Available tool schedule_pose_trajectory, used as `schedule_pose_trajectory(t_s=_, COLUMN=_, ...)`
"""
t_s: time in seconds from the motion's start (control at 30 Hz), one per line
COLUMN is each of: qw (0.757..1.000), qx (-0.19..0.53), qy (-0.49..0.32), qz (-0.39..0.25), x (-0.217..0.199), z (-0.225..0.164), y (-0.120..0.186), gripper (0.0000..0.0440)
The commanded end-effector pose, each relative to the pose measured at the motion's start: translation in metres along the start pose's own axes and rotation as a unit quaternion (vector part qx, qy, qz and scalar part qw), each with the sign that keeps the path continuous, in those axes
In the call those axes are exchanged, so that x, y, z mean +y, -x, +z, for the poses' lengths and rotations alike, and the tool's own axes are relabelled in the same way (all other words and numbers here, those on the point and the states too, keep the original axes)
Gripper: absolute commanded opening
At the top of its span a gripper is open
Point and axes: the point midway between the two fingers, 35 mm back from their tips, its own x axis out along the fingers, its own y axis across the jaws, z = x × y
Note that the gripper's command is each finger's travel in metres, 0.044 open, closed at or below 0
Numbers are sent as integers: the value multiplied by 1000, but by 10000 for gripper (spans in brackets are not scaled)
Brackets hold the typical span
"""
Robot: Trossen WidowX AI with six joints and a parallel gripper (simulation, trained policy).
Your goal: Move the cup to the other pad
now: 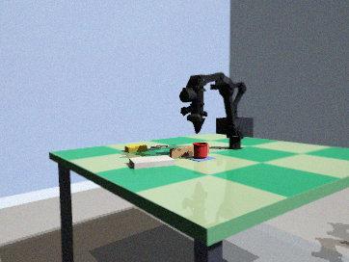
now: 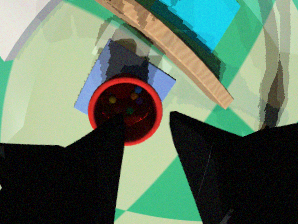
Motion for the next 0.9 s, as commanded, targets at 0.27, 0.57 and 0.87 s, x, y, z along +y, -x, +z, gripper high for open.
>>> schedule_pose_trajectory(t_s=0.27, qw=999, qx=8, qy=-10, qz=-49, x=-4, z=-5, y=-43, gripper=163)
schedule_pose_trajectory(t_s=0.57, qw=998, qx=11, qy=1, qz=-68, x=-6, z=-10, y=-75, gripper=169)
schedule_pose_trajectory(t_s=0.87, qw=996, qx=19, qy=29, qz=-76, x=-9, z=-15, y=-108, gripper=145)
